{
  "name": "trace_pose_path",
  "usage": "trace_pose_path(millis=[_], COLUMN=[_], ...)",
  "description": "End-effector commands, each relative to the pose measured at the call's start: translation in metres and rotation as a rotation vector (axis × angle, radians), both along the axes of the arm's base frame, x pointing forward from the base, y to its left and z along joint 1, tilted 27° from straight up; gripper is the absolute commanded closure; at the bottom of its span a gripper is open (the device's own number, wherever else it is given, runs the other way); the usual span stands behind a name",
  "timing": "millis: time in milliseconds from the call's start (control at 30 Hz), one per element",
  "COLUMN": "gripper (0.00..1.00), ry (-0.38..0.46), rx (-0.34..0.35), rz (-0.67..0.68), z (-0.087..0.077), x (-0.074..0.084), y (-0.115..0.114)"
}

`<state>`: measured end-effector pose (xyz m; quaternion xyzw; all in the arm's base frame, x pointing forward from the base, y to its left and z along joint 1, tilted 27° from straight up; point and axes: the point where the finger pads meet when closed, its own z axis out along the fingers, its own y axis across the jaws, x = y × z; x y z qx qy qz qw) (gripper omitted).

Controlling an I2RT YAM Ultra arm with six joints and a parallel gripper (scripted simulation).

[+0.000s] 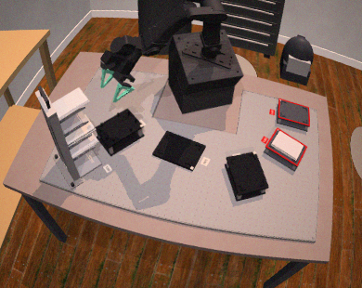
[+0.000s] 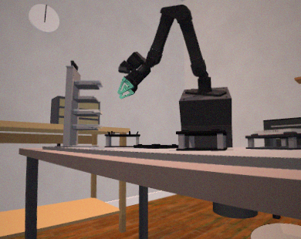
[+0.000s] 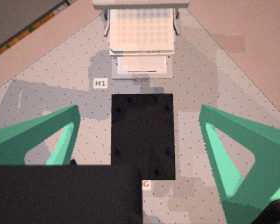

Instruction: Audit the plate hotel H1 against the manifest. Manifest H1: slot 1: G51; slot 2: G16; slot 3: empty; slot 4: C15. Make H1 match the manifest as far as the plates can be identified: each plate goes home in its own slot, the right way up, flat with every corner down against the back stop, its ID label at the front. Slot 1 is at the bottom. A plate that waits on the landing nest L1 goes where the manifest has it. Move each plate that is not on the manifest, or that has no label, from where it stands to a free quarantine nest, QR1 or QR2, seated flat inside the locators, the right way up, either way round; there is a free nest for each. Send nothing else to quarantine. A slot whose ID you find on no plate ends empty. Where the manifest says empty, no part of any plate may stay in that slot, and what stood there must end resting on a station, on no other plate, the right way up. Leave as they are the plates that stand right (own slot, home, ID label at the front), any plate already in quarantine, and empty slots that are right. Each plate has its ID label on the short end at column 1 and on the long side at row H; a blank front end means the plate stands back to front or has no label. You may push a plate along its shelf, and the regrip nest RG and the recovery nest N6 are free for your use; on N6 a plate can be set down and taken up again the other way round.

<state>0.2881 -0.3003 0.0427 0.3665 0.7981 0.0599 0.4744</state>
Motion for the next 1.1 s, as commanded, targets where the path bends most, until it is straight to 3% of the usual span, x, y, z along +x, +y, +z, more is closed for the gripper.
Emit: trace_pose_path(millis=[0, 233, 1067], gripper=[0.0, 0.0, 0.0], ry=[-0.025, -0.025, -0.026], rx=[-0.049, -0.049, -0.05], rz=[-0.016, -0.016, -0.016], z=[0.008, 0.0, 0.002], x=[0.004, 0.007, 0.031], y=[-0.009, -0.007, -0.026])
